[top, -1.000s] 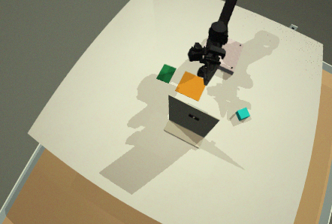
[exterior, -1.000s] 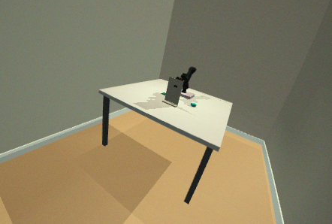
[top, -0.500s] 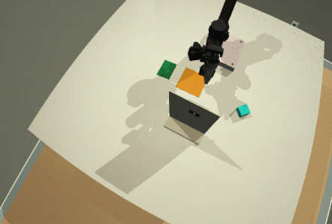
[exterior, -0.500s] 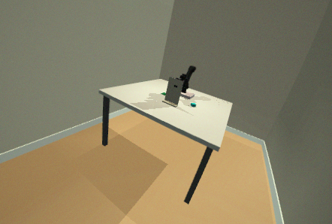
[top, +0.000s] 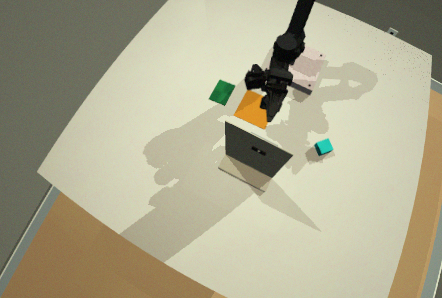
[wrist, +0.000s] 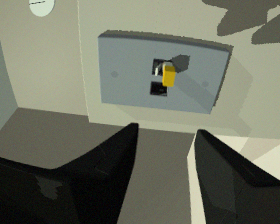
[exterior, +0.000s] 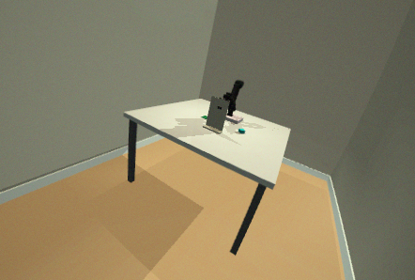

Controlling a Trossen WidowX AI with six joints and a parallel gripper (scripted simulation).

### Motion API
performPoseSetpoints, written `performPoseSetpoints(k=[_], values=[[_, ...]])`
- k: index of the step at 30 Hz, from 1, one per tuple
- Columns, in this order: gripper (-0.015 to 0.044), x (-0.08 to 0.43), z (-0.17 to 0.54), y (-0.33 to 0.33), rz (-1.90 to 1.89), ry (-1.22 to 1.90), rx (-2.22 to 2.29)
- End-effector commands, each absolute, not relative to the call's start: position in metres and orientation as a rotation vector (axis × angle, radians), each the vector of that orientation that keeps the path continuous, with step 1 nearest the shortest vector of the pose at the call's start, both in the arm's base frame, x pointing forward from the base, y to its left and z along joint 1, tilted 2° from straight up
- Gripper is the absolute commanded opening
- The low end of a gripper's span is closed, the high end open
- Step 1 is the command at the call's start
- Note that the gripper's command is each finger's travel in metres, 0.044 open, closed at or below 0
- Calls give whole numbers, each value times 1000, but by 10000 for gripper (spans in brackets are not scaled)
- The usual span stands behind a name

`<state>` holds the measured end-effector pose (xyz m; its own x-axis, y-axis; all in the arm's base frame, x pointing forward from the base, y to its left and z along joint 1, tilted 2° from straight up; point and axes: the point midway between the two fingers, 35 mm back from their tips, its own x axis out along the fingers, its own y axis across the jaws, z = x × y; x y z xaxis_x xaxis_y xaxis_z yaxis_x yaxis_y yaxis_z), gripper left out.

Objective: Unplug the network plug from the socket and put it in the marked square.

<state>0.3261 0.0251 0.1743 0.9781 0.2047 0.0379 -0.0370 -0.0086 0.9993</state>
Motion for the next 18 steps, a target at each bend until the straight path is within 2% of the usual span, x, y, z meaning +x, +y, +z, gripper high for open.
performPoseSetpoints(k=[1, 18], values=[[156, 337, 174, 25, 198, 132, 1574], [156, 358, 177, 24, 199, 131, 1573]])
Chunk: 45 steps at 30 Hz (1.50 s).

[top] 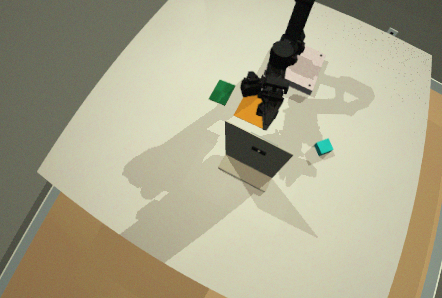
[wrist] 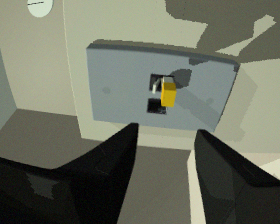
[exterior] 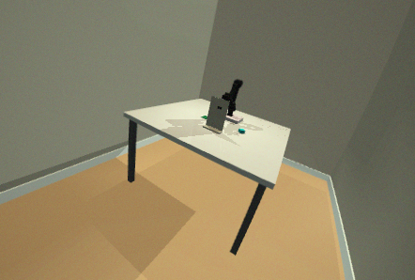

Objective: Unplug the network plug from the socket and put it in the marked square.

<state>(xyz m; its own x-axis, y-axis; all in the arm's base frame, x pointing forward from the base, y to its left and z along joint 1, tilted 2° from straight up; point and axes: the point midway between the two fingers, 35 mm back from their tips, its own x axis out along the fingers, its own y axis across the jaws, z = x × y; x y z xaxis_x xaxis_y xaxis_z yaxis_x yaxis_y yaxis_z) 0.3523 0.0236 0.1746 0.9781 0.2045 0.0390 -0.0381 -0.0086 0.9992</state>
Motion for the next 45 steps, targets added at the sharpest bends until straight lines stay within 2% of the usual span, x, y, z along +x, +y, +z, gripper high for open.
performPoseSetpoints(k=[1, 29, 45], values=[[156, 360, 177, 24, 199, 131, 1573], [156, 398, 177, 22, 202, 129, 1573], [49, 398, 177, 22, 202, 129, 1573]])
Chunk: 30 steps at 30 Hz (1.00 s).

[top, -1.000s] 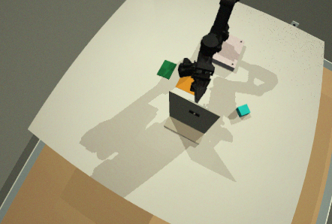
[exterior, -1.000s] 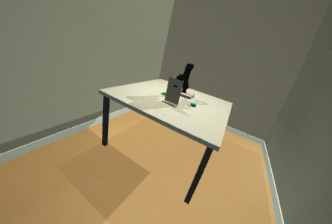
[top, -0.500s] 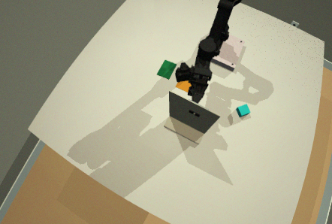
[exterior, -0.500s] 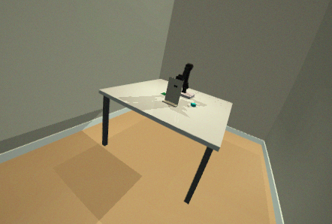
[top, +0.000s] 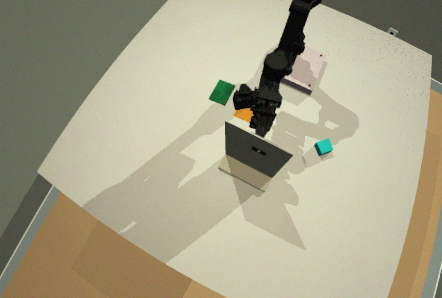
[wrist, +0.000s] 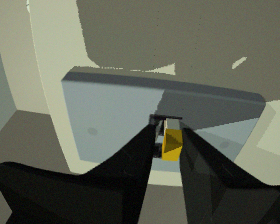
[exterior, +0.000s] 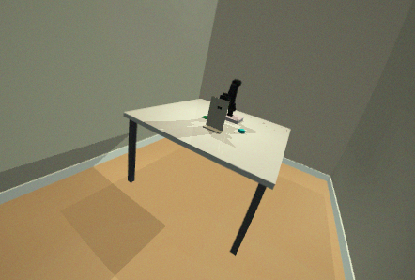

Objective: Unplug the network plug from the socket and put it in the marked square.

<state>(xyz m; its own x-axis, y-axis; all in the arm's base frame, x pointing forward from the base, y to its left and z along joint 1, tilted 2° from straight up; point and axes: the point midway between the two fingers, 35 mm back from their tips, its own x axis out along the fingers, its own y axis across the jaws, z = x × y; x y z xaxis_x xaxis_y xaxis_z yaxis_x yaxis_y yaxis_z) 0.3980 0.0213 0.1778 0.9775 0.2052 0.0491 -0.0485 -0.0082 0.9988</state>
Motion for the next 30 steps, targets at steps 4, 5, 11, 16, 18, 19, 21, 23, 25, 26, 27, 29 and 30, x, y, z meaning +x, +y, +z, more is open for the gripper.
performPoseSetpoints(k=[4, 5, 11, 16, 18, 19, 21, 23, 25, 26, 27, 29, 30], values=[[23, 398, 177, 22, 202, 129, 1573], [16, 398, 177, 22, 202, 129, 1573], [0, 398, 177, 22, 202, 129, 1573], [0, 396, 177, 22, 202, 129, 1573], [0, 395, 177, 22, 202, 129, 1573], [0, 394, 177, 22, 202, 129, 1573], [0, 393, 177, 22, 201, 129, 1573], [0, 391, 177, 22, 201, 129, 1573], [0, 390, 177, 22, 201, 129, 1573], [0, 390, 177, 21, 201, 129, 1573], [0, 389, 177, 21, 201, 129, 1573], [0, 388, 177, 21, 201, 129, 1573], [0, 387, 177, 21, 201, 129, 1573]])
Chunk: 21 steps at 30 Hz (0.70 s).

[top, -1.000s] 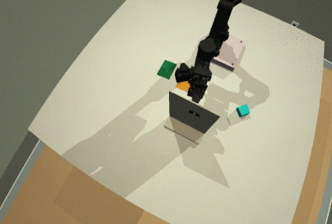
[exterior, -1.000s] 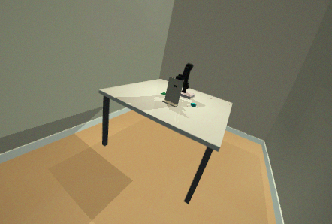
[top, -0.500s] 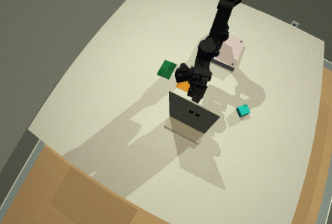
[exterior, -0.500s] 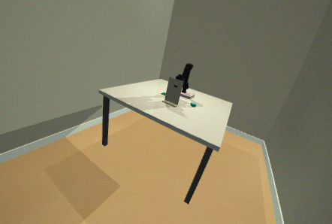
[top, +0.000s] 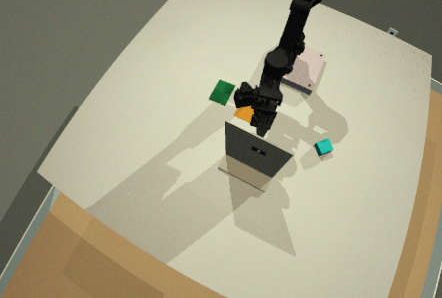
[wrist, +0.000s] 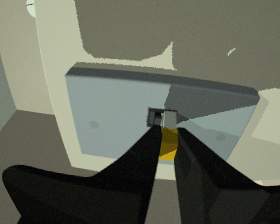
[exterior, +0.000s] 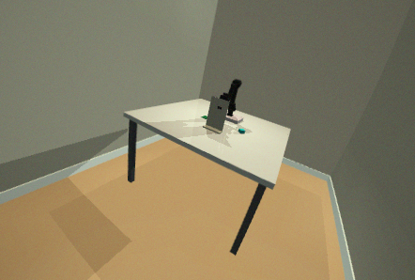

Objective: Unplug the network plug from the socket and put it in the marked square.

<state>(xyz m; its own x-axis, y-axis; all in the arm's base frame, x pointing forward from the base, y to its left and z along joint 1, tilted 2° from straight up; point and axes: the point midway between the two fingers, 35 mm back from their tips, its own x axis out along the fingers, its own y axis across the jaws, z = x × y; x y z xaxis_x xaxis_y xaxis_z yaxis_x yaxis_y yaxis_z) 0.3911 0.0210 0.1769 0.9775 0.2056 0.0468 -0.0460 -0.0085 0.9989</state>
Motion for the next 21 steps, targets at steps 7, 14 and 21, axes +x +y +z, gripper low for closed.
performPoseSetpoints(k=[7, 14, 21], values=[[0, 383, 176, 21, 201, 130, 1573], [0, 378, 176, 22, 201, 130, 1573], [0, 374, 176, 22, 200, 130, 1573]])
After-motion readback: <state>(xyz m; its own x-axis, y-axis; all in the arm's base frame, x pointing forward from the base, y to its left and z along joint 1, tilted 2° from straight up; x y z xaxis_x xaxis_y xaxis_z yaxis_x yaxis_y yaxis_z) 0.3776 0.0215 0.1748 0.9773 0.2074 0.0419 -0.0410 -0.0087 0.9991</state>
